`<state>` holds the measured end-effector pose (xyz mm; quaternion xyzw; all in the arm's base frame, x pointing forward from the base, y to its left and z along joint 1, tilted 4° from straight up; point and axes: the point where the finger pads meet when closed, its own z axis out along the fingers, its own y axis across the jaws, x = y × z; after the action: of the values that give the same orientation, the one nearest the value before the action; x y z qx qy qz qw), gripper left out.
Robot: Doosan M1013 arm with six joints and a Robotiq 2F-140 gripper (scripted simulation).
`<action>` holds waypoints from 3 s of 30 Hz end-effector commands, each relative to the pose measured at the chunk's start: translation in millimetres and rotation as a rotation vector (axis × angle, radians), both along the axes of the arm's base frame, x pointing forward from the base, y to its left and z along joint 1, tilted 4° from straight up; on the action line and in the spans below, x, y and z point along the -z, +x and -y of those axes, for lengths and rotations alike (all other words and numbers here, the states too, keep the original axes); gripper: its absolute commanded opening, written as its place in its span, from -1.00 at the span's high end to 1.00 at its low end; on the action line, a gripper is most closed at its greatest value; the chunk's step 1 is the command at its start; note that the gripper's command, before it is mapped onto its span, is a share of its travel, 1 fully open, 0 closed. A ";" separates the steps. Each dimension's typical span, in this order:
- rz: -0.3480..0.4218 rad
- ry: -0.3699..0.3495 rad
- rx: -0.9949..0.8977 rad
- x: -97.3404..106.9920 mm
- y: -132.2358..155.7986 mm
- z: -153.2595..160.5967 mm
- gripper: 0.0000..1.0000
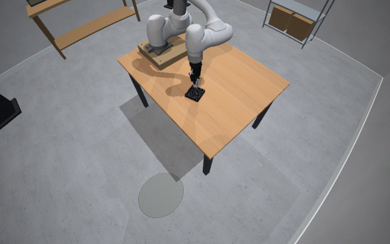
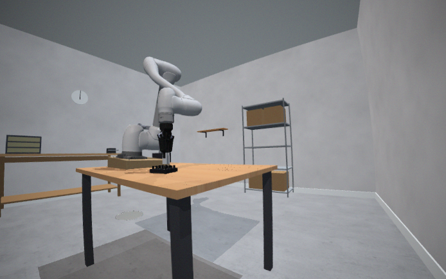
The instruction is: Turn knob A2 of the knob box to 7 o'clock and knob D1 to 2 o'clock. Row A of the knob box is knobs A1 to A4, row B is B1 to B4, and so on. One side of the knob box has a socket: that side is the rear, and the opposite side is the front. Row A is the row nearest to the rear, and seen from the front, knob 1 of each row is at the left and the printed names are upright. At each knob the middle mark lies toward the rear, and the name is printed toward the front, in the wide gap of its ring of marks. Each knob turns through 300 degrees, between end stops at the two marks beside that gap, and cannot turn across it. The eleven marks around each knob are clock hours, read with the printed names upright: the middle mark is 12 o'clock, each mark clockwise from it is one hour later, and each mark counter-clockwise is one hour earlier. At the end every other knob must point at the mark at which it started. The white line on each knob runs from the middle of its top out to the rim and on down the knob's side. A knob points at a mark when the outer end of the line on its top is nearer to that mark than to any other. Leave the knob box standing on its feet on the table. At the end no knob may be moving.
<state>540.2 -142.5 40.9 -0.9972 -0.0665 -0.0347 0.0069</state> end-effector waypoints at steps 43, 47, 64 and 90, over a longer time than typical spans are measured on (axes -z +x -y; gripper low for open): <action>0.000 0.000 0.000 1.6 0.1 -0.1 0.77; 0.000 0.000 0.000 2.8 0.2 -0.1 0.77; 0.000 0.000 0.000 13.4 0.9 -0.3 0.77; 0.000 0.000 0.000 14.0 1.0 -0.3 0.77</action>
<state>541.2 -142.2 26.8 -0.9972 -0.0665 -0.0347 0.0069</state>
